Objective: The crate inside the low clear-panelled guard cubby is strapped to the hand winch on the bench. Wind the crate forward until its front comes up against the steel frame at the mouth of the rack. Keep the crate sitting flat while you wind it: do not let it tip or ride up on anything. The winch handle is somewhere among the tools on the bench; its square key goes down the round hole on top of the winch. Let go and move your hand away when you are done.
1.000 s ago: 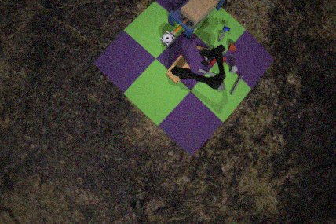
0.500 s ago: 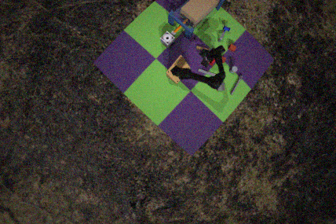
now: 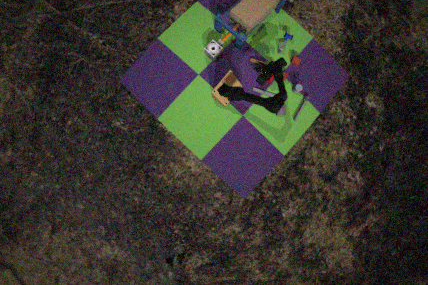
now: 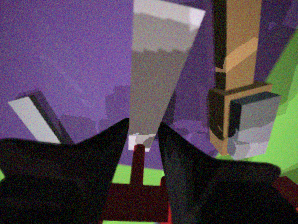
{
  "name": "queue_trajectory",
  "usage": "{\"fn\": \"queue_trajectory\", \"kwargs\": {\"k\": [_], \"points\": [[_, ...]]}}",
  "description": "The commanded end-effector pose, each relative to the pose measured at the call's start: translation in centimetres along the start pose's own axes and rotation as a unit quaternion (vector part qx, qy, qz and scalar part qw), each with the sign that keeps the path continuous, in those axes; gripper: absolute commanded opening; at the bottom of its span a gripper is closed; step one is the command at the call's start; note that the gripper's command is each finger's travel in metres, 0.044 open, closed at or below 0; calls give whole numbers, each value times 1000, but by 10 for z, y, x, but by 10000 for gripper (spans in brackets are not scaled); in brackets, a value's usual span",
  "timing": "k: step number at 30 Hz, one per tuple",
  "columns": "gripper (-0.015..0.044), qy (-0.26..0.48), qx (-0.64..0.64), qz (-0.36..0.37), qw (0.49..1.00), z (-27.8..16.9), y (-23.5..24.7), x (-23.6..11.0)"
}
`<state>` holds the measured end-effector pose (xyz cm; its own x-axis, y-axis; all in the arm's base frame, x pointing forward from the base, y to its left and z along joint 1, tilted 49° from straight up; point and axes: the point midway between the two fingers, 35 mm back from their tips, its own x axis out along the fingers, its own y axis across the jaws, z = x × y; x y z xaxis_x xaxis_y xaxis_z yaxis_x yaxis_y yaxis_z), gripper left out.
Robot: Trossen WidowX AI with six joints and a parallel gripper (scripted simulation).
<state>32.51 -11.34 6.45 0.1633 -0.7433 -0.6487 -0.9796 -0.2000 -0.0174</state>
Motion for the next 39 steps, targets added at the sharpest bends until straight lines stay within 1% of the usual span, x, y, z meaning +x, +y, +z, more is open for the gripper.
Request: {"fn": "queue_trajectory", "kwargs": {"k": [1,7,10,11,13,14,19,22,31,39], "points": [[124,0,1,0,1000,0,0,-1],[84,0,1,0,1000,0,0,-1],[5,0,1,0,1000,0,0,-1],[0,0,1,0,1000,0,0,-1],[0,-1,2,-1,1000,0,-1,-3],[0,-5,2,-2,1000,1,-3,-11],[0,-33,0,-2,999,2,-6,-93],[0,-38,-1,1,999,0,-1,-118],[0,-38,-2,1,999,1,-1,-120],[0,-51,-42,-2,998,46,-17,-130]]}}
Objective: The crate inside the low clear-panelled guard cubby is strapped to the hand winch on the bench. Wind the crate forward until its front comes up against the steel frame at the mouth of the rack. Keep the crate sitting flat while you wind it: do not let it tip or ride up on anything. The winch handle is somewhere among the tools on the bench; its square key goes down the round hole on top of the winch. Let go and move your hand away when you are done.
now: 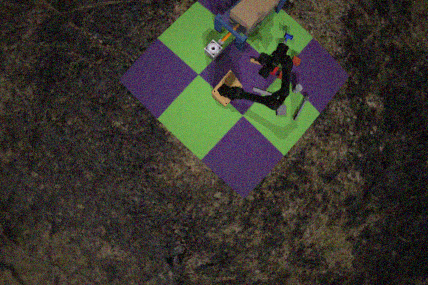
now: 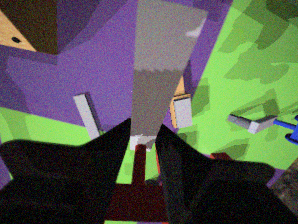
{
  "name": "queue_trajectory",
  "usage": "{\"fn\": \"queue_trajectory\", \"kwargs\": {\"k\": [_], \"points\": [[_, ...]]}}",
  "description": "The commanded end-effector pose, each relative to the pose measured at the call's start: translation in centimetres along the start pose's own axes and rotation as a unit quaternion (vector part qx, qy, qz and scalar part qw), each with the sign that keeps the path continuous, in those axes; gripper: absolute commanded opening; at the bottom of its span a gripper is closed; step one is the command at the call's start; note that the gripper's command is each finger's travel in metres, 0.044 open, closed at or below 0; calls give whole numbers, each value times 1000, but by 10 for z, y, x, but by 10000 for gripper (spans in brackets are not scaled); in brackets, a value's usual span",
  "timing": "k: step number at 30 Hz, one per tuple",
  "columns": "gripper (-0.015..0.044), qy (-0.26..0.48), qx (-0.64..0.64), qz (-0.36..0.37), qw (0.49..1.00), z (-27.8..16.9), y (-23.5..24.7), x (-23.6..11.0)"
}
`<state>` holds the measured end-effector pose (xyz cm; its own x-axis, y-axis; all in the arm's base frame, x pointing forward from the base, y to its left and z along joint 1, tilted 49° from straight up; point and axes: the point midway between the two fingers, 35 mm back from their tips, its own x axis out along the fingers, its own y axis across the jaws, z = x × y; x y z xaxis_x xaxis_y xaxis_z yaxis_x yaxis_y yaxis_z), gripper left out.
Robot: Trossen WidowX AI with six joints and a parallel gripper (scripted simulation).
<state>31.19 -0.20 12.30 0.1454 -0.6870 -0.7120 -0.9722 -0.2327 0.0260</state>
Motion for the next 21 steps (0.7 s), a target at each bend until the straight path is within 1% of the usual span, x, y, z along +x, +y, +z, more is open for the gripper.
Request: {"fn": "queue_trajectory", "kwargs": {"k": [1,11,21], "points": [[0,-9,-21,-4,1000,24,-10,-6],[0,-17,-83,-1,996,92,-22,-14],[0,-16,-140,4,990,161,-18,-20]]}}
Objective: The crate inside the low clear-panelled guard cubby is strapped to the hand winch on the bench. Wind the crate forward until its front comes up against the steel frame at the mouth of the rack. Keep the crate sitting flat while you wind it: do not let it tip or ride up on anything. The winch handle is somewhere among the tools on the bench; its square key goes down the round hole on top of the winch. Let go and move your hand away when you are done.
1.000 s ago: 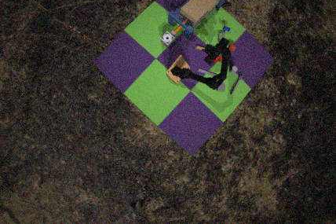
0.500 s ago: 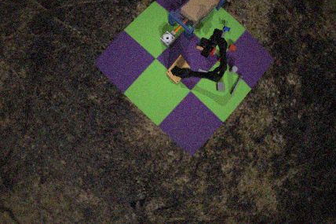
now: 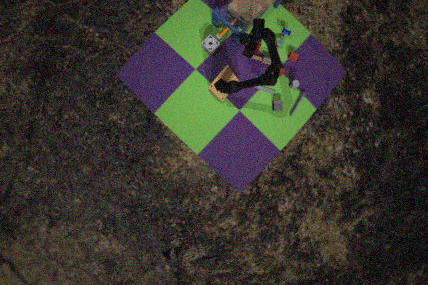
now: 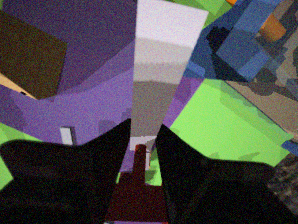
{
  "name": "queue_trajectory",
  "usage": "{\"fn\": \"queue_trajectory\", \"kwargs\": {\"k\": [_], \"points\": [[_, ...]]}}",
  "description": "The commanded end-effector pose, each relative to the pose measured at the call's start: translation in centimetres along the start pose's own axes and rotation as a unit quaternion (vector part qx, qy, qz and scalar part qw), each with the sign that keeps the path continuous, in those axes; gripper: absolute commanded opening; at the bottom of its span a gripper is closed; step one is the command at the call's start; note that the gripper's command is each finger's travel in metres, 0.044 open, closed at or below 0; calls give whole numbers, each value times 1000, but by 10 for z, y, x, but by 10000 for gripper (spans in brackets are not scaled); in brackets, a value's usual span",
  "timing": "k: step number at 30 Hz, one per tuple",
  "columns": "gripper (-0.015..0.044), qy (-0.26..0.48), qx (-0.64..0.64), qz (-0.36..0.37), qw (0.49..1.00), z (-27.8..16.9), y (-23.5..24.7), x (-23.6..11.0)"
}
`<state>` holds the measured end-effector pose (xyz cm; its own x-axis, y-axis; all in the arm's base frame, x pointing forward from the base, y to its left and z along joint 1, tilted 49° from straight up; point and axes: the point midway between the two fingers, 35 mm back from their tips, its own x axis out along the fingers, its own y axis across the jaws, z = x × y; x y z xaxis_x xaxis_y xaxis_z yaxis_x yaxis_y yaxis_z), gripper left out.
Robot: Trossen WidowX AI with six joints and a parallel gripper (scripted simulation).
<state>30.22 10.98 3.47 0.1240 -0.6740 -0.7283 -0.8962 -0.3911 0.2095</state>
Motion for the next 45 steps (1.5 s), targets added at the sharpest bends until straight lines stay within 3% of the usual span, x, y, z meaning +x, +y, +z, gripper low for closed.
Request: {"fn": "queue_trajectory", "kwargs": {"k": [1,24,45], "points": [[0,-2,-20,-2,1000,27,-5,-5],[0,56,-132,9,990,171,14,2],[0,227,-148,-23,962,197,23,-17]]}}
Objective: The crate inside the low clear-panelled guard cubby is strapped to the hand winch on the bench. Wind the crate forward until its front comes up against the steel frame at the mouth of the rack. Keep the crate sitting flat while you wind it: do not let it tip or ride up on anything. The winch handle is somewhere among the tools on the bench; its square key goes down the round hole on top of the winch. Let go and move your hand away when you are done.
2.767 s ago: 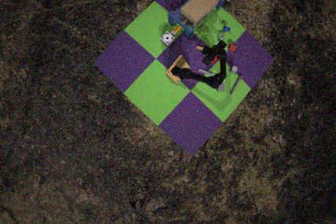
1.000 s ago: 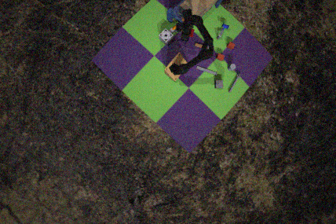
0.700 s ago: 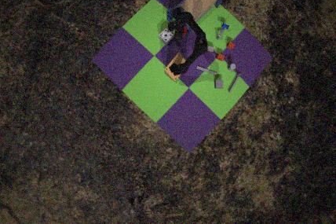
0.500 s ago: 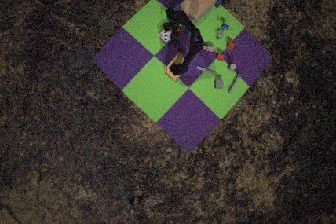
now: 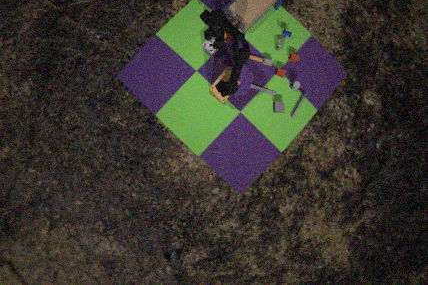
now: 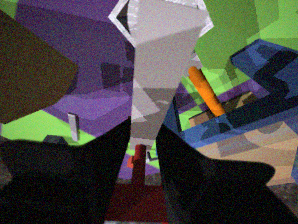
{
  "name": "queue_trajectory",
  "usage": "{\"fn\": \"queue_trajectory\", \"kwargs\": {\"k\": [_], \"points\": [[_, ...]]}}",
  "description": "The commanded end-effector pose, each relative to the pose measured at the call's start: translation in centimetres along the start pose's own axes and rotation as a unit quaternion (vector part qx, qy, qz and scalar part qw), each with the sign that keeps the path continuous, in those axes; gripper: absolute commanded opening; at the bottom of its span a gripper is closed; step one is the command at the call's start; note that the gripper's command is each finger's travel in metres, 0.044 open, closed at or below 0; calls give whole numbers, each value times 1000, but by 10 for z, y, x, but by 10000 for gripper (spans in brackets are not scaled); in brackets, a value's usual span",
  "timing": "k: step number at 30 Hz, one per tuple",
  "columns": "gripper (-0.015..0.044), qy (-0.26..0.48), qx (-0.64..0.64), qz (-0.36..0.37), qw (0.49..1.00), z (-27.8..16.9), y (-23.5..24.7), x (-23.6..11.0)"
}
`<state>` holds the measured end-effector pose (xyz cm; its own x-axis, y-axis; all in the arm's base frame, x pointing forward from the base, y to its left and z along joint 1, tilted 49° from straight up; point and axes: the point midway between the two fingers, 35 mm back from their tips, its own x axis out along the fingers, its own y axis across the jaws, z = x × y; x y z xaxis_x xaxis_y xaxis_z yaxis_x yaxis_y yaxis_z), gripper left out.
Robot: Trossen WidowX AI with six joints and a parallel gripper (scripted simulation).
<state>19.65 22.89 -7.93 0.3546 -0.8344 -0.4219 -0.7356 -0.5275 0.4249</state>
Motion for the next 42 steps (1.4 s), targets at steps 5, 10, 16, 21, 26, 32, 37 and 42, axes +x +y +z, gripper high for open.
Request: {"fn": "queue_trajectory", "kwargs": {"k": [5,10,16,21,26,32,37,42], "points": [[0,24,2,-10,1000,-1,-2,-8],[0,26,3,-10,1000,1,-2,-3],[0,28,3,-11,1000,5,-4,6],[0,30,5,-11,999,7,-5,14],[0,32,6,-12,999,10,-5,22],[0,35,7,-12,999,13,-3,31],[0,36,7,-12,999,15,-3,39],[0,36,7,-12,999,18,-2,47]]}}
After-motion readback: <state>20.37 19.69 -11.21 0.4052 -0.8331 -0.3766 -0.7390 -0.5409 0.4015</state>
